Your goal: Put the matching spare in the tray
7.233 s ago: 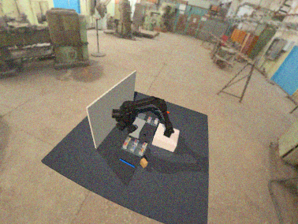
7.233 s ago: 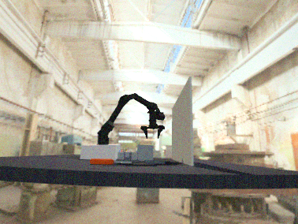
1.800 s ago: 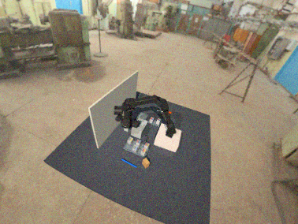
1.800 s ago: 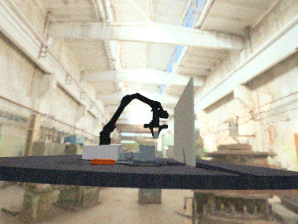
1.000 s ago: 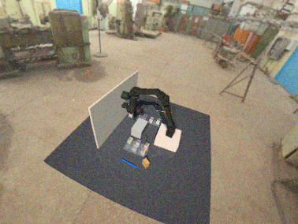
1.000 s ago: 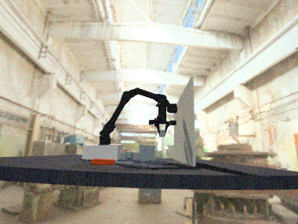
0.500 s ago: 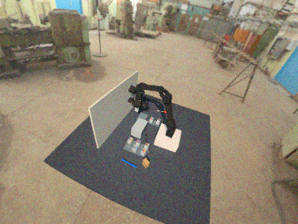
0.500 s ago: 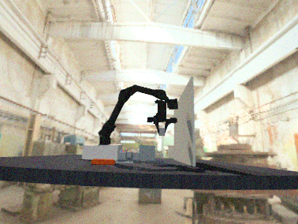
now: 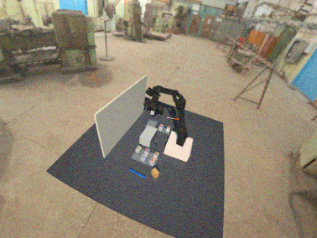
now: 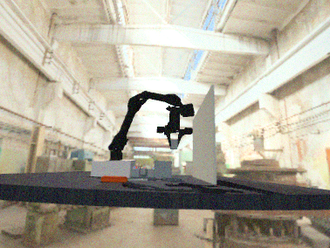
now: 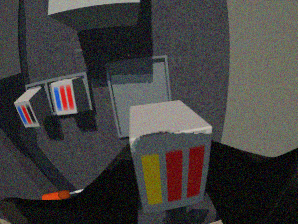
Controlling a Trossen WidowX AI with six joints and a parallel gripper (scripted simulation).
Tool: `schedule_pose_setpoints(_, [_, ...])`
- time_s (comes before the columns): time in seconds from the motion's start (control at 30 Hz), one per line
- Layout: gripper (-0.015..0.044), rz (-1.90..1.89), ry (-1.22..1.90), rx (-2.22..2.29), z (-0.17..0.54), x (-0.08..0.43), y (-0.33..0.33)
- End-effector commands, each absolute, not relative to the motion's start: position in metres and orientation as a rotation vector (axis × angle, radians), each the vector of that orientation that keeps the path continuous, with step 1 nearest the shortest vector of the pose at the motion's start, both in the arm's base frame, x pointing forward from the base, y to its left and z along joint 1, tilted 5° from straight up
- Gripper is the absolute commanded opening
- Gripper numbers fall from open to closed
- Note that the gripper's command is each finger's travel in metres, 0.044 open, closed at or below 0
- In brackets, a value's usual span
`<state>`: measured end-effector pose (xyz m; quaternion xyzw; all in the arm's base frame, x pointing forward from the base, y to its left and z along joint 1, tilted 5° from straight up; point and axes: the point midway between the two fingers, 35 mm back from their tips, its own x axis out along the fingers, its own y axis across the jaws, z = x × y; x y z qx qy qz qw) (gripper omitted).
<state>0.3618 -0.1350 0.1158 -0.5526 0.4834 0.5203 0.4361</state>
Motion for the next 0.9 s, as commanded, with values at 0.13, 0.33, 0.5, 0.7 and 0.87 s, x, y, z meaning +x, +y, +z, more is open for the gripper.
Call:
schedule_pose_setpoints(0.13, [0.0, 1.302, 1.199, -1.385, 0.114, 0.36, -0.141])
schedule_pose_setpoints(0.33, [0.0, 1.302, 1.199, -1.386, 0.108, 0.361, -0.142])
schedule_pose_setpoints(0.5, [0.0, 1.302, 1.199, -1.386, 0.102, 0.362, -0.143])
schedule_pose_setpoints(0.7, [0.0, 1.301, 1.199, -1.386, 0.096, 0.363, -0.144])
schedule_pose_setpoints(0.87, [0.0, 1.301, 1.199, -1.386, 0.09, 0.364, -0.145])
